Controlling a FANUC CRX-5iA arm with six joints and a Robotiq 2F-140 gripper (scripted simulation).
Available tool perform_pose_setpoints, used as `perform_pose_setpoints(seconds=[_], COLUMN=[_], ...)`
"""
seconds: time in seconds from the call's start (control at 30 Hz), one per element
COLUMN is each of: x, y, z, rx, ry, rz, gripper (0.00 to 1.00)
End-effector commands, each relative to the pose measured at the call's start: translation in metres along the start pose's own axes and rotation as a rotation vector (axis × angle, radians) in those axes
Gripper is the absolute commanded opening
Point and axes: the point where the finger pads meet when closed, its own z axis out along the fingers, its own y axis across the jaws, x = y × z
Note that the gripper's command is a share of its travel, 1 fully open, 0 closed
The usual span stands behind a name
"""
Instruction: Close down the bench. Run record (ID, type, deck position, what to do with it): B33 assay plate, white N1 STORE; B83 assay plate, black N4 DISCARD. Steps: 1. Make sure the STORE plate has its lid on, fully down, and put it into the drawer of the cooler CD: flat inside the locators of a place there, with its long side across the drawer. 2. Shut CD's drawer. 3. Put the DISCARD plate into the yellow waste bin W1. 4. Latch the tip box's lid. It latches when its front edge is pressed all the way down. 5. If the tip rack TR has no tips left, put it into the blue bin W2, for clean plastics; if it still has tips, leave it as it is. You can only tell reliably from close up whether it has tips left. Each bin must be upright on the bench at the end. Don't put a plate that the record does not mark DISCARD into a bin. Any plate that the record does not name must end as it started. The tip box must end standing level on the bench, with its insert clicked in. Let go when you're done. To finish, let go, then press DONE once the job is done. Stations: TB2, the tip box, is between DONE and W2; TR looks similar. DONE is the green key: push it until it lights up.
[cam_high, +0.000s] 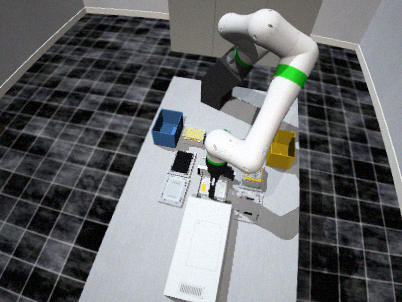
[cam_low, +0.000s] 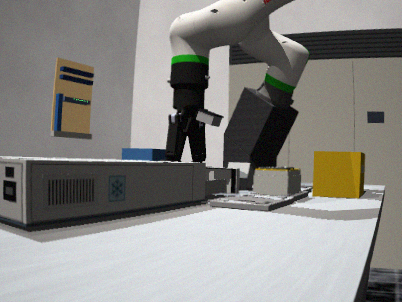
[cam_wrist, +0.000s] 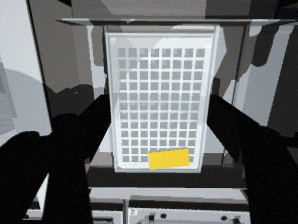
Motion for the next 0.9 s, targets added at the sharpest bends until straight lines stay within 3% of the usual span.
perform_pose_setpoints(seconds=[0.0, 0.33, 0.87], x=[0.0, 0.0, 0.0], y=[0.001, 0.001, 0.001], z=[-0.001, -0.001, -0.02], rx=[-0.002, -0.002, -0.002], ry=[-0.001, -0.001, -0.001], rz=[0.0, 0.0, 0.0], gripper=[0.65, 0.65, 0.65])
